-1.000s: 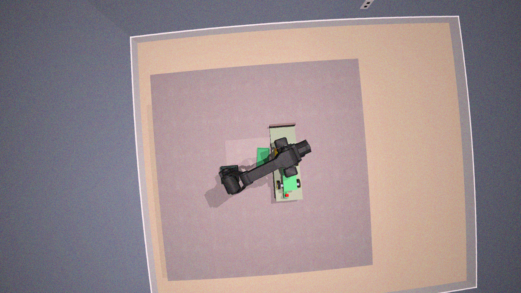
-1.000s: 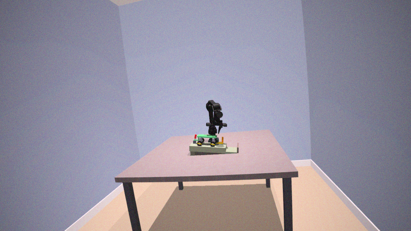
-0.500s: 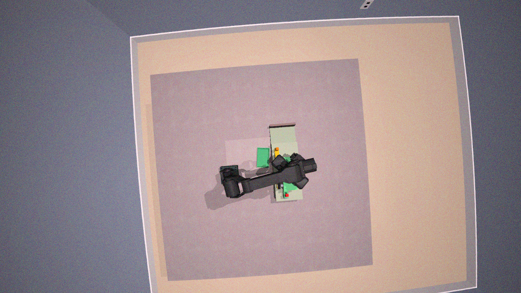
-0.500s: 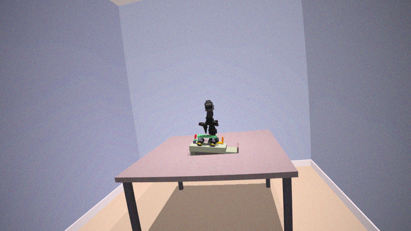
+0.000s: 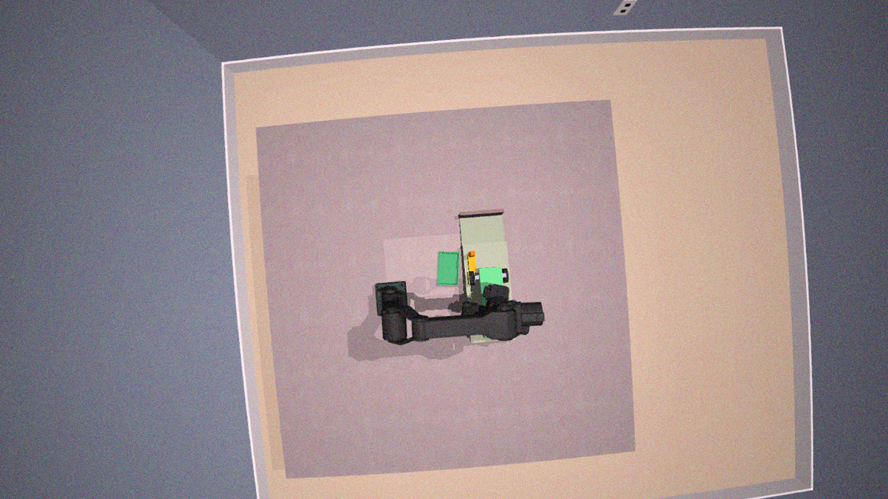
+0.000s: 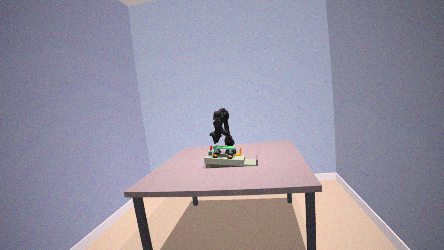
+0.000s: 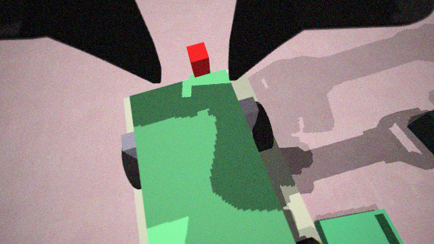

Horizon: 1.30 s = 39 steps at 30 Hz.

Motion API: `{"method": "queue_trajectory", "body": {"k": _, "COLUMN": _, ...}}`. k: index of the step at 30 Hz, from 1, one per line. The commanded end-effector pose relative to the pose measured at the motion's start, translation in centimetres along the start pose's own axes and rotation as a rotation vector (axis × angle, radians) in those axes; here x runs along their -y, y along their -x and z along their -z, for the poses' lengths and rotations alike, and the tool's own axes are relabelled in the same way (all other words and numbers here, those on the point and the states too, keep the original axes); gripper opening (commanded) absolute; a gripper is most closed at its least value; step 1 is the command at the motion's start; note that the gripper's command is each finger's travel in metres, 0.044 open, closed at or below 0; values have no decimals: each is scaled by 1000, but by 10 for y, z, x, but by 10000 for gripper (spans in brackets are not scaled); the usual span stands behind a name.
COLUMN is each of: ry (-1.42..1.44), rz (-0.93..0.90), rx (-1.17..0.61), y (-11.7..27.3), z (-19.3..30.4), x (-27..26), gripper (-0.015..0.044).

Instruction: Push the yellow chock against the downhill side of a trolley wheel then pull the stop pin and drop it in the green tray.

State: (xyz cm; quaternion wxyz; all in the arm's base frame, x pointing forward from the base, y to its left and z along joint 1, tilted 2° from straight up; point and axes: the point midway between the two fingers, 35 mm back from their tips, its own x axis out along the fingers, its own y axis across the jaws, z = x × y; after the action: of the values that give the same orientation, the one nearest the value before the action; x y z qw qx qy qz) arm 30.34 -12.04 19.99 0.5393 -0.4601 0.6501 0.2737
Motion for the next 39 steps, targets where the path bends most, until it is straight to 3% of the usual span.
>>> {"method": "queue_trajectory", "body": {"k": 1, "ry": 160, "rz": -7, "rx": -25, "y": 0, "z": 22, "x": 2, "gripper": 190}}
{"method": "queue_trajectory", "body": {"k": 39, "ry": 254, "rz": -17, "rx": -38, "y": -30, "z": 35, "x": 1, "gripper": 190}}
